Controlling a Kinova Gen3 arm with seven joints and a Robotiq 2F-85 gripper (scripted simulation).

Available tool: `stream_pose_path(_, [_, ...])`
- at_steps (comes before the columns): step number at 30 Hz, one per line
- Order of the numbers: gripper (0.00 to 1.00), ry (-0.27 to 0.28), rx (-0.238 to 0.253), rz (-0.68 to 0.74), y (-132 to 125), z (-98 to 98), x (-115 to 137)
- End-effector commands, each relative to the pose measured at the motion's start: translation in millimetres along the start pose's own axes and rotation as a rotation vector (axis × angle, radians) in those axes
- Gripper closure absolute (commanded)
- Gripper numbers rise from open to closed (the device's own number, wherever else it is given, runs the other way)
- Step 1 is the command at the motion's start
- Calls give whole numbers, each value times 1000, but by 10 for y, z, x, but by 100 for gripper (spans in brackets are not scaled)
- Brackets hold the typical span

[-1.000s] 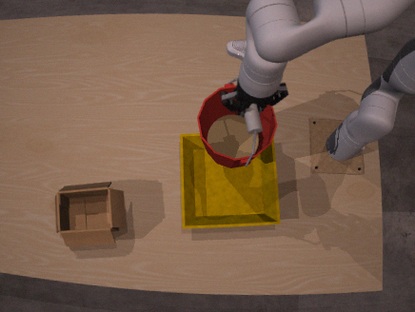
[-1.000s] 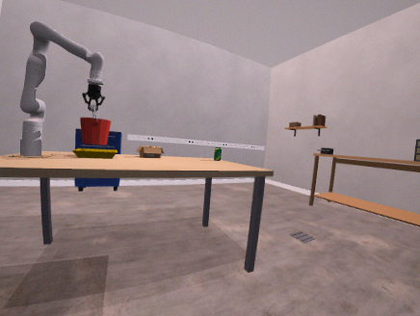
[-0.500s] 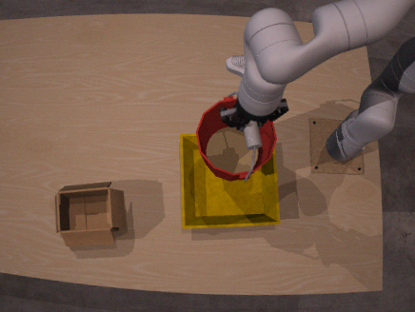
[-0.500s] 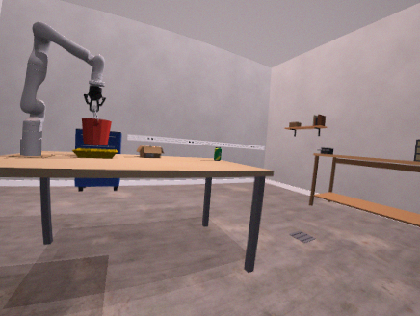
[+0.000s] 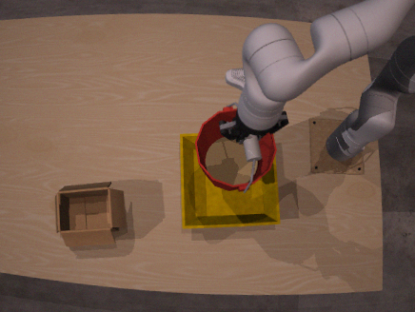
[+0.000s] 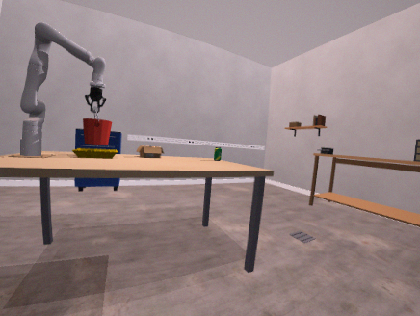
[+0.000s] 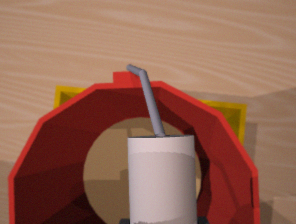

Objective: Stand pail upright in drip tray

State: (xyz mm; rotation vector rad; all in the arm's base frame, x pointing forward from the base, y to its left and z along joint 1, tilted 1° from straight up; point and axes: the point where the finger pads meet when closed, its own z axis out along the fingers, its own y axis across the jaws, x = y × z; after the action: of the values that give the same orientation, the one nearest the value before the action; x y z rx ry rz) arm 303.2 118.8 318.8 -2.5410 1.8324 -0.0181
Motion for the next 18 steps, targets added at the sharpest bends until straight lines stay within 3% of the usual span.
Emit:
stream_pose_path(1, [90, 4, -6, -2, -8, 1, -62])
stream_pose_path(18, [90, 3, -6, -6, -38, -1, -234])
